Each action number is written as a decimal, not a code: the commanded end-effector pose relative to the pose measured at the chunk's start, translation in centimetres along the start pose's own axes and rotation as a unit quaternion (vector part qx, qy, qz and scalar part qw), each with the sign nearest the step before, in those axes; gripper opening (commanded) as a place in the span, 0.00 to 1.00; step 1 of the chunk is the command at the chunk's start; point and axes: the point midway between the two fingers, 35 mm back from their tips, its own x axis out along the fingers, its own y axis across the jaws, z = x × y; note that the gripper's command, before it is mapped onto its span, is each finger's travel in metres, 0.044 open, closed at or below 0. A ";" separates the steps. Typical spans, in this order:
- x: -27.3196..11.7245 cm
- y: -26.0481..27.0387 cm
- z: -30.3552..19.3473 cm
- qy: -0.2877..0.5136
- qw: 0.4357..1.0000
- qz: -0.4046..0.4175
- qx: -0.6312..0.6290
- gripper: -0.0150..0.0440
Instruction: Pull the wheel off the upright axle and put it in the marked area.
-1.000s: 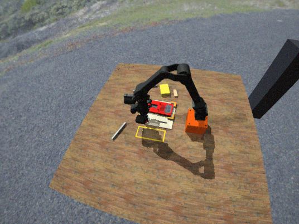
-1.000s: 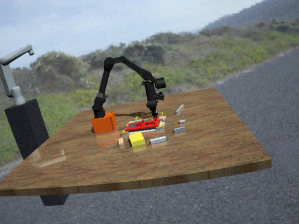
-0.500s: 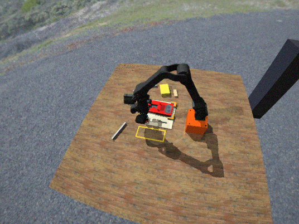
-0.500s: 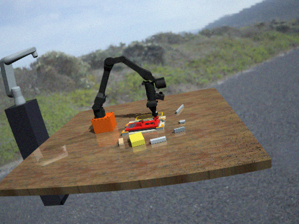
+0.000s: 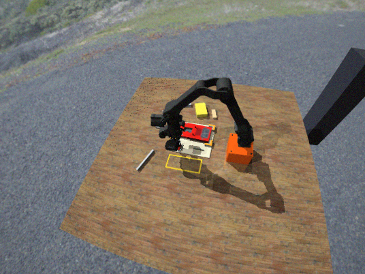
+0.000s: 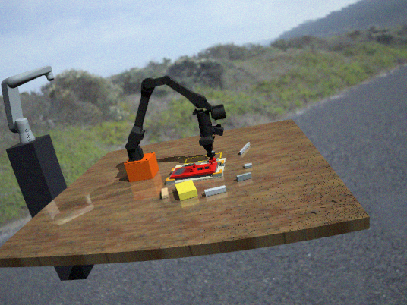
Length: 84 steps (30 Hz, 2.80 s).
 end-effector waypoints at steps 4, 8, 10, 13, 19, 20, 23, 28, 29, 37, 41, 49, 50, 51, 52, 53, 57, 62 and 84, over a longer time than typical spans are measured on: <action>-1.0 0.0 0.1 -0.006 1.000 0.001 0.000 0.25; -1.2 0.0 0.1 -0.006 1.000 0.001 0.000 0.25; -1.2 0.0 0.1 -0.006 1.000 0.001 0.000 0.25; -1.3 0.0 0.1 -0.006 1.000 0.001 0.000 0.25; -1.5 0.0 0.1 -0.006 1.000 0.001 0.000 0.25; -1.6 0.0 0.1 -0.006 1.000 0.001 0.000 0.25; -1.7 0.0 0.1 -0.006 1.000 0.001 0.000 0.25; -1.8 0.0 0.1 -0.006 1.000 0.001 0.000 0.25; -1.9 0.0 0.1 -0.006 1.000 0.001 0.000 0.25; -2.1 0.0 0.1 -0.006 1.000 0.002 0.000 0.25; -2.3 0.0 0.1 -0.006 1.000 0.002 0.000 0.25; -2.5 0.0 0.1 -0.006 1.000 0.002 0.000 0.25; -2.6 0.0 0.1 -0.006 1.000 0.002 0.000 0.25; -2.6 0.0 0.1 -0.006 1.000 0.002 0.000 0.25; -2.6 0.0 0.1 -0.006 1.000 0.002 0.000 0.25; -2.6 0.0 0.1 -0.006 1.000 0.002 0.000 0.25; -2.8 0.0 0.0 -0.006 1.000 0.002 0.001 0.25; -2.9 0.0 0.0 -0.006 1.000 0.002 0.001 0.25; -5.5 0.1 -1.0 0.001 1.000 0.000 0.002 0.25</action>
